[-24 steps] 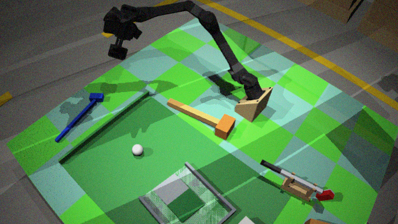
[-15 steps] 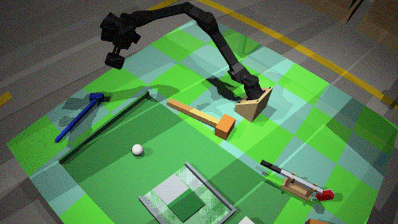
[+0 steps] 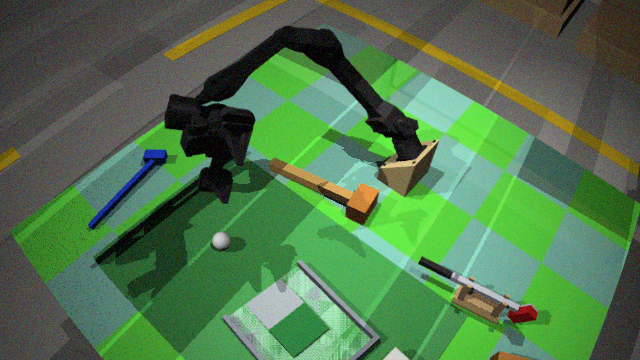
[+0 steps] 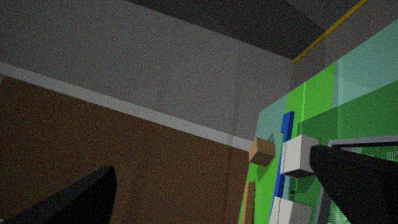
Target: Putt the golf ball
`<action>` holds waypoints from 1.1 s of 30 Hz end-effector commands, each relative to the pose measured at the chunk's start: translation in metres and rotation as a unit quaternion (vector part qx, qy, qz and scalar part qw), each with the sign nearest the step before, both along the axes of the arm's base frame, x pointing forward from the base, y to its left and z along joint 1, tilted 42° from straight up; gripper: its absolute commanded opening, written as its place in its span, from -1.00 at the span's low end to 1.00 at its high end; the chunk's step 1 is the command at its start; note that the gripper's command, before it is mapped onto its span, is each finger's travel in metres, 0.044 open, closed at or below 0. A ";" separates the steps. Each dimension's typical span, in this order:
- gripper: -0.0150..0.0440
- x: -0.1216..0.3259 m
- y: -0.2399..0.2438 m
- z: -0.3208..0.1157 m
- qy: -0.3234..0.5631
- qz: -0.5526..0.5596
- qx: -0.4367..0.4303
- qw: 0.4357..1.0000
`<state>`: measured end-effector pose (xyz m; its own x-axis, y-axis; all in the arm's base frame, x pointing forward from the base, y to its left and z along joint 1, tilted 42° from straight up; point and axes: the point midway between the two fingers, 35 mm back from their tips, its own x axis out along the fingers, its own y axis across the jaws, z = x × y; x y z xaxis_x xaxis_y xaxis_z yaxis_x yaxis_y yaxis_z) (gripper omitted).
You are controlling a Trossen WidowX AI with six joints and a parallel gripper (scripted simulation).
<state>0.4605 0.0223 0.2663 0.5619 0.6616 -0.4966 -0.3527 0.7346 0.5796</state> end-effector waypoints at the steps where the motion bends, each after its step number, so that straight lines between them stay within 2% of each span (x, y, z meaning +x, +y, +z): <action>1: 1.00 0.001 0.035 -0.064 0.046 0.043 -0.066 0.996; 9: 1.00 -0.025 0.098 -0.165 0.099 0.154 -0.209 0.961; 16: 1.00 -0.075 0.141 -0.249 0.129 0.286 -0.348 0.883; 20: 1.00 -0.113 0.157 -0.293 0.136 0.375 -0.431 0.809; 23: 1.00 -0.145 0.162 -0.323 0.136 0.448 -0.494 0.733; 29: 1.00 -0.215 0.157 -0.369 0.119 0.592 -0.604 0.521; 31: 1.00 -0.224 0.154 -0.373 0.115 0.608 -0.615 0.490; 33: 1.00 -0.224 0.154 -0.373 0.115 0.608 -0.615 0.489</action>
